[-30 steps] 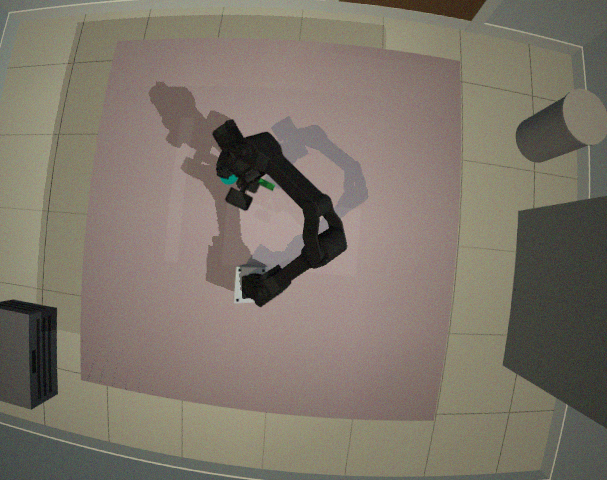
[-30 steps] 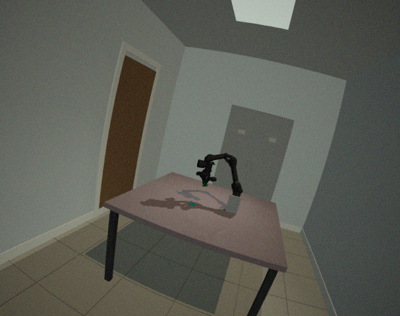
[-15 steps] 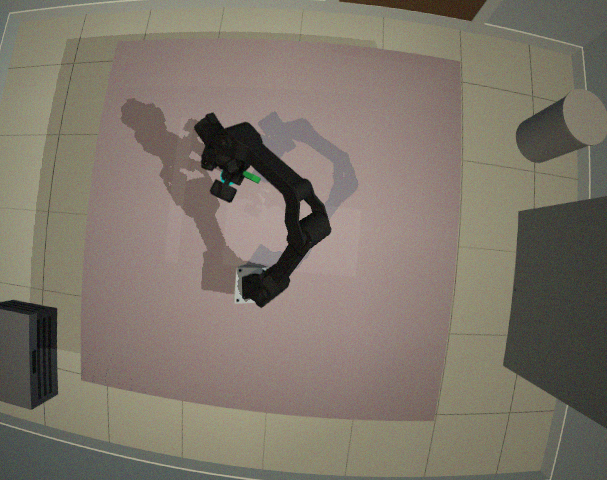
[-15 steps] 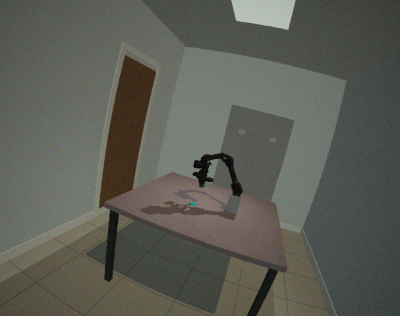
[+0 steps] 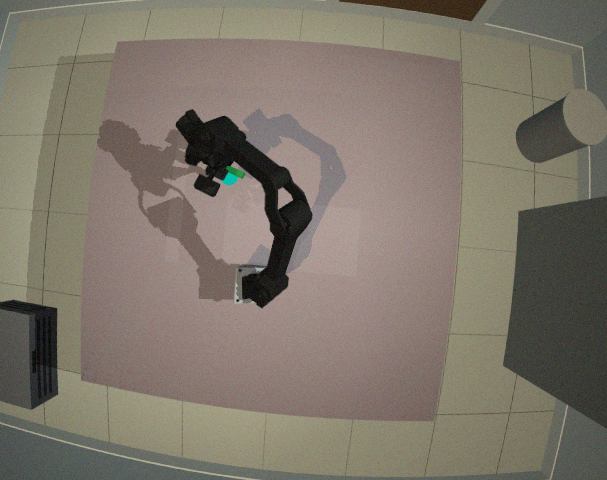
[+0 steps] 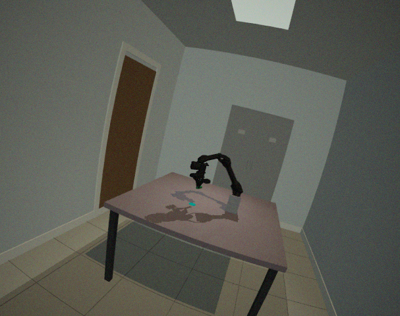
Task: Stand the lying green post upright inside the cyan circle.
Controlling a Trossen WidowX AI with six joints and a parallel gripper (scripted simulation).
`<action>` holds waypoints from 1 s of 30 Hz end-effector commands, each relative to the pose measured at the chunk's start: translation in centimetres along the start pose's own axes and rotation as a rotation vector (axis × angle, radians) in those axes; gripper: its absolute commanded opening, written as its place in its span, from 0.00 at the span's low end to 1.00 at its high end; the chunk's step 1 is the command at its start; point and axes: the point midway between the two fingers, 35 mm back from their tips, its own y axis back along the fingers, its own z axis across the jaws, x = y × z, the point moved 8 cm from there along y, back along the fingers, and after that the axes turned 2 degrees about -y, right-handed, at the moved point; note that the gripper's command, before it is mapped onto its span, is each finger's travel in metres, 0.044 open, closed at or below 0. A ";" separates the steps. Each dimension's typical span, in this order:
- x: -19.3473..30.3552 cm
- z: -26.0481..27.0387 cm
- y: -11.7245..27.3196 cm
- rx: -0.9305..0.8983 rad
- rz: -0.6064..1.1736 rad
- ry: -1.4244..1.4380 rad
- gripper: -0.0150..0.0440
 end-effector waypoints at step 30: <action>-2.1 0.3 -2.0 -0.114 -0.119 -0.031 0.29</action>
